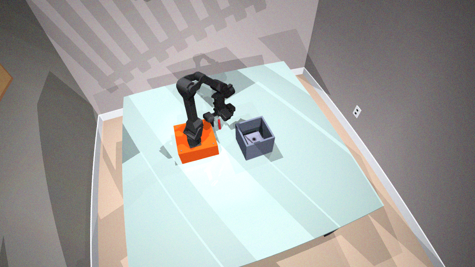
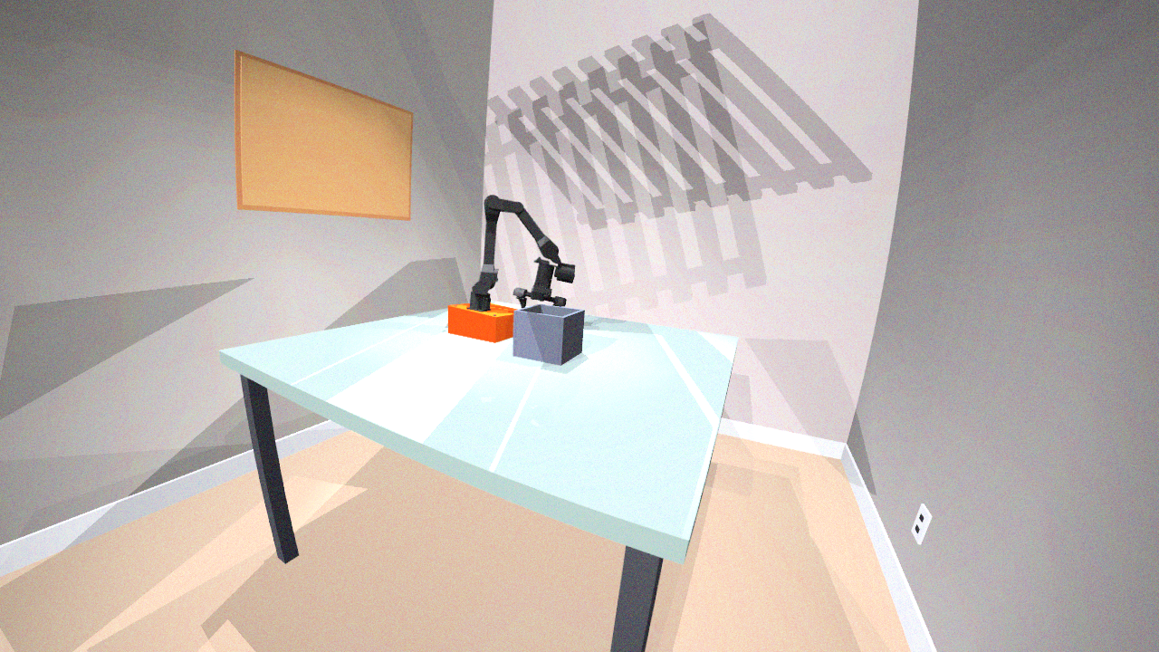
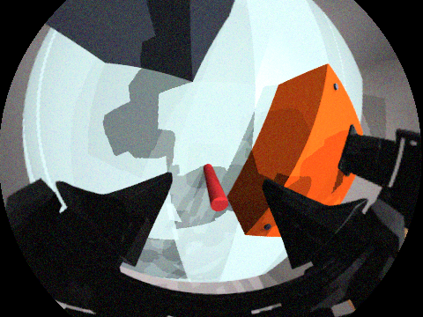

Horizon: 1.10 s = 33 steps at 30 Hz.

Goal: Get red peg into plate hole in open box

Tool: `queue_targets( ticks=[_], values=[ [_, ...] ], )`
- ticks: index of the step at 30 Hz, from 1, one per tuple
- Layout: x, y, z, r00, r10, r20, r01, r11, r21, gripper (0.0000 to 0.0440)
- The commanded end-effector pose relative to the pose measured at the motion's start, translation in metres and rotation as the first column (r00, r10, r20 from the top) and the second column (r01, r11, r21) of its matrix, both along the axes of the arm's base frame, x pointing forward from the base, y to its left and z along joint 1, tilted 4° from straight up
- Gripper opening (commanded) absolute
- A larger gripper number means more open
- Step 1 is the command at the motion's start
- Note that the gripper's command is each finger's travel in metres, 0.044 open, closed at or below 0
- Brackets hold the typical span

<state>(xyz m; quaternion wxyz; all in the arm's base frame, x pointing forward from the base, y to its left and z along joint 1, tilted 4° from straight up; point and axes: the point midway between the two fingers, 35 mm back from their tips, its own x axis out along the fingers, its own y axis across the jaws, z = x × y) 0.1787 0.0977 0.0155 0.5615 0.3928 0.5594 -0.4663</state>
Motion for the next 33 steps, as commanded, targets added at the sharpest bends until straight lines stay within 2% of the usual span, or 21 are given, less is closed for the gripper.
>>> queue_targets(
  ticks=[1, 19, 26, 33],
  values=[
    [-0.007, -0.017, -0.027, 1.0, 0.004, -0.019, -0.006, 0.996, -0.094, 0.0372],
    [-0.024, -0.041, -0.04, 0.995, 0.038, -0.092, -0.056, 0.977, -0.206, 0.0404],
    [-0.029, -0.048, -0.045, 0.992, 0.048, -0.115, -0.073, 0.97, -0.233, 0.0387],
    [-0.029, -0.049, -0.045, 0.992, 0.049, -0.115, -0.075, 0.969, -0.236, 0.0393]
  ],
)
